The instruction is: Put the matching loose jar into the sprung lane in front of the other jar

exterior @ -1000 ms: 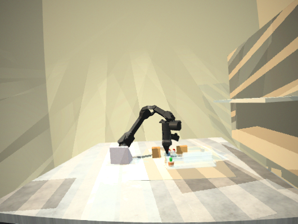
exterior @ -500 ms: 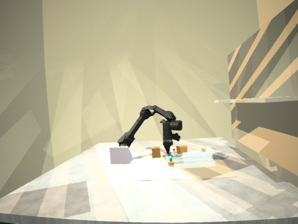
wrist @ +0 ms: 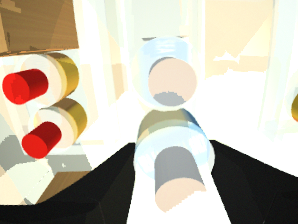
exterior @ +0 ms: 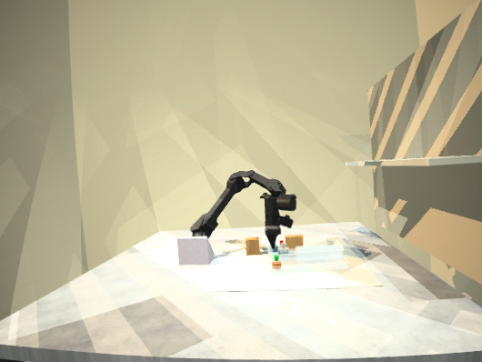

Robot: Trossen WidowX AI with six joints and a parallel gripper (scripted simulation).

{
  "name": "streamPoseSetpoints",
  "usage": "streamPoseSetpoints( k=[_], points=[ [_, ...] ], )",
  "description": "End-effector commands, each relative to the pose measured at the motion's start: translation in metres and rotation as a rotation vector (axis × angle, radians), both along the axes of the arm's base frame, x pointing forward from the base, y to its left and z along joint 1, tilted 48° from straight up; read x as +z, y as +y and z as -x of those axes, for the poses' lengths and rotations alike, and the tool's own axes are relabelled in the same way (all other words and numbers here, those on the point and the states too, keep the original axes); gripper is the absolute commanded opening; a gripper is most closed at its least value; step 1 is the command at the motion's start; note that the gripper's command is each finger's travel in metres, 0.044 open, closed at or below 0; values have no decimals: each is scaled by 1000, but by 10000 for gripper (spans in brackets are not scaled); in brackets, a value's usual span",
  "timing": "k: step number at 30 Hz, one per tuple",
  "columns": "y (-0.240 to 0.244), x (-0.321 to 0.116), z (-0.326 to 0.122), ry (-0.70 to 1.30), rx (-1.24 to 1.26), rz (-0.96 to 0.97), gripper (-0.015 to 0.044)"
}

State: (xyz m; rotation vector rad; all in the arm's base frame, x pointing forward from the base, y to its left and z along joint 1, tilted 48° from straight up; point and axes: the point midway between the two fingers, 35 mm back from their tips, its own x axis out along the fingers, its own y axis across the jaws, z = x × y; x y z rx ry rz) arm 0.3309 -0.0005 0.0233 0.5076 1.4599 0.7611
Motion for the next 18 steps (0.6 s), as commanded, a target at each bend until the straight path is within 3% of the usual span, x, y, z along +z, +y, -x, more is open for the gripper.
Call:
streamPoseSetpoints(
  k=[1, 18],
  points=[
    [1, 5, -9, -27, -8, -13, 0],
    [2, 6, -12, -27, -8, -13, 0]
  ],
)
